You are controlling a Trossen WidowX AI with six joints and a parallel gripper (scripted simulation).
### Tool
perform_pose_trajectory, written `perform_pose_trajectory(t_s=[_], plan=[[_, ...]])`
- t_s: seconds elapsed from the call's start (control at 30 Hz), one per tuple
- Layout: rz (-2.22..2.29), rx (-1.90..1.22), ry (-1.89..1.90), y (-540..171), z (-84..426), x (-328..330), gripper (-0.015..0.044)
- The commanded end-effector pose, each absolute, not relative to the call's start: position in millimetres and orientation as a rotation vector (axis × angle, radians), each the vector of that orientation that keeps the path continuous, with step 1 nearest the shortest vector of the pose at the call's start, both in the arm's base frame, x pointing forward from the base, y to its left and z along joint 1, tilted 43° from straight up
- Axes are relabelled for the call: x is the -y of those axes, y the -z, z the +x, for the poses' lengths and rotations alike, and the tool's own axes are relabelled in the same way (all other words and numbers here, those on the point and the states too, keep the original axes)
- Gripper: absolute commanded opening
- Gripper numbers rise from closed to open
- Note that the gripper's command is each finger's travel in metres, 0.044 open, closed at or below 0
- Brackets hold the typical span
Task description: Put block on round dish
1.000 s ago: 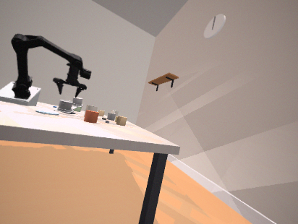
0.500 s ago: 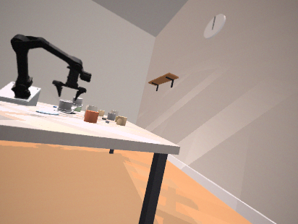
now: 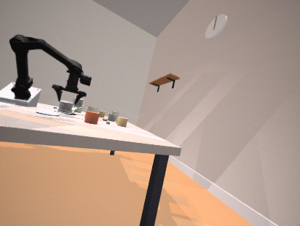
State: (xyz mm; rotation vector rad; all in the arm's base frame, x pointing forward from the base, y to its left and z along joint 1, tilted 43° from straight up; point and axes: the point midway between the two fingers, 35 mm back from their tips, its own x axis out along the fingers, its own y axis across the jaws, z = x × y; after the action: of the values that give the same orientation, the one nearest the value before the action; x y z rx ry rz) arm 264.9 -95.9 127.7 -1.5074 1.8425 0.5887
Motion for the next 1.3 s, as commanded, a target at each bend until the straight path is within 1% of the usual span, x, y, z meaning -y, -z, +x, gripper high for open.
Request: perform_pose_trajectory(t_s=[0.0, 0.7, 0.8, 1.07, 1.27], plan=[[-1.514, -1.842, -0.587, -124, 264, 100, 0.044], [-1.52, -1.843, -0.59, -102, 259, 121, 0.044], [-1.52, -1.843, -0.59, -102, 259, 121, 0.0361], [-1.52, -1.843, -0.59, -102, 259, 121, 0.0308], [-1.523, -1.84, -0.592, -104, 260, 119, 0.015]])
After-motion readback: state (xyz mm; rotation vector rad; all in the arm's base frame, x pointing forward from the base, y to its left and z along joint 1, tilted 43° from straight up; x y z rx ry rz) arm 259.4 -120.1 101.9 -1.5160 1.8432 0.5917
